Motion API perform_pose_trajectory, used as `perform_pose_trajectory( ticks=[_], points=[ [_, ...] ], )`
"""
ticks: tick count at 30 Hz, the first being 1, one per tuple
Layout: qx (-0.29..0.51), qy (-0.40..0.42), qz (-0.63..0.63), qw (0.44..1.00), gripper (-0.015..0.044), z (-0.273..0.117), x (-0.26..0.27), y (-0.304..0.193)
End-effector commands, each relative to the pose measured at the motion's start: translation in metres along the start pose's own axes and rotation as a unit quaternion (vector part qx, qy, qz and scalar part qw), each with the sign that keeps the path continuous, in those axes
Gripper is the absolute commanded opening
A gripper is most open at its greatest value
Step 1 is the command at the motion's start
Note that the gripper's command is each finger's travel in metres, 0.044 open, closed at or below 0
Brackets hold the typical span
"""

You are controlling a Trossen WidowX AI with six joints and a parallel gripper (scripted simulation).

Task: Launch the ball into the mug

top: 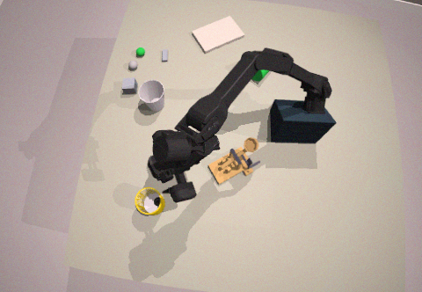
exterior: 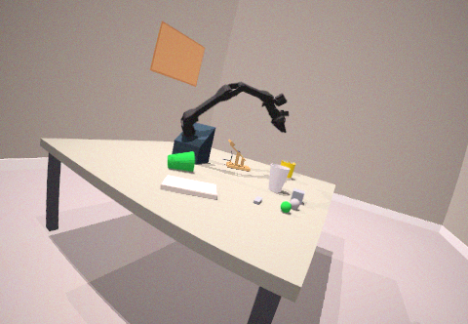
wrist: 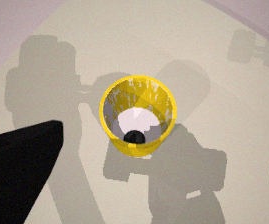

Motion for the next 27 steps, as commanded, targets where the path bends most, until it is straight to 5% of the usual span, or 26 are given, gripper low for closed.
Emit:
perform_pose_trajectory(
  ticks=[1, 27],
  points=[
    [-0.001, 0.003, 0.004, 1.000, 0.0440, 0.0000, -0.0004, 0.0010],
    [-0.001, 0.000, 0.002, 1.000, 0.0440, -0.0001, -0.0005, 0.0007]
  ],
)
Point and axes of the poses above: the point midway between the two fingers, 35 mm back from their tips, its own z axis out along the fingers, its own x axis across the jaws, y = z × x, the point moved 10 cm from there along -z, back along the fingers, and after that the axes turned 5 degrees about z, right-handed, at the moved point
